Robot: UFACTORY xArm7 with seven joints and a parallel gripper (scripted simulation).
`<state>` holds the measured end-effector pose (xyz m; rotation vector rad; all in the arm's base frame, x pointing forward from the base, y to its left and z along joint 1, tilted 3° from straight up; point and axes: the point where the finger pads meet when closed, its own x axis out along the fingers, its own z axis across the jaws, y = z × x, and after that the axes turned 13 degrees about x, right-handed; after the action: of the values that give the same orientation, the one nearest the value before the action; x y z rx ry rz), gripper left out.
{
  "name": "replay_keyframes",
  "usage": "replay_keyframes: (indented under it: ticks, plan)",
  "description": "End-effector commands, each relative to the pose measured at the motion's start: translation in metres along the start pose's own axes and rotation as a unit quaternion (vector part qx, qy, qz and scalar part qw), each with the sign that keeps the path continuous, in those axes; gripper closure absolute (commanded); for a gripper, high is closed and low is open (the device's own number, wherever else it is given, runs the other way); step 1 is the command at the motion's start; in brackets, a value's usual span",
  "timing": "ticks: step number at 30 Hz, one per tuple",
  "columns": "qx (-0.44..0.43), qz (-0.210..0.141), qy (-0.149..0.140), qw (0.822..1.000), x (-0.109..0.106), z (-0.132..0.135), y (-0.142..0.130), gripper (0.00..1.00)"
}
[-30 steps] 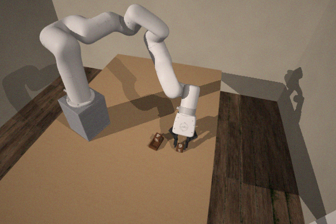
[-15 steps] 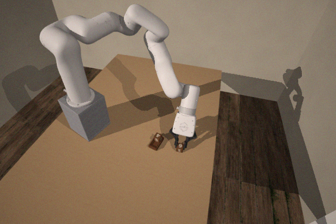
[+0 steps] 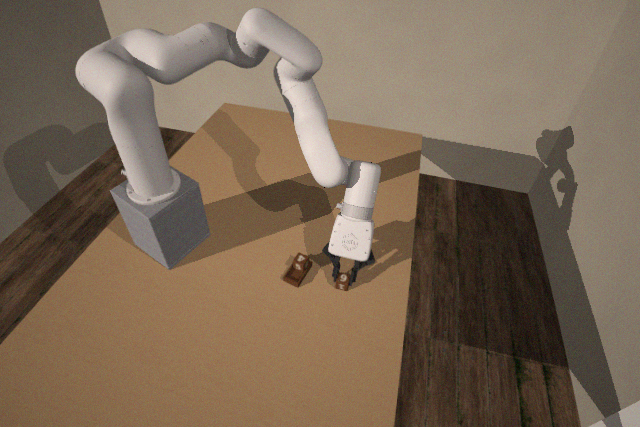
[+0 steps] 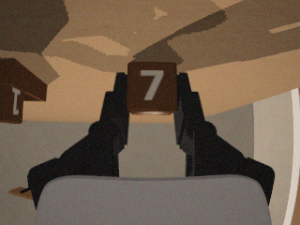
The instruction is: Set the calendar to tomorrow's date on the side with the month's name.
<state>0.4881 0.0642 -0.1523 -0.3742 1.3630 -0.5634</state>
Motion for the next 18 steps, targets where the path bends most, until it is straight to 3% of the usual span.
replay_keyframes:
  ticks: [1,11,18]
  plan:
    - [0.001,0.001,-0.001,1.0,-0.001,0.002,0.0,0.71]
    - [0.001,0.001,-0.001,1.0,-0.004,0.002,-0.002,0.71]
    - [0.001,0.001,-0.001,1.0,-0.022,0.005,-0.014,0.71]
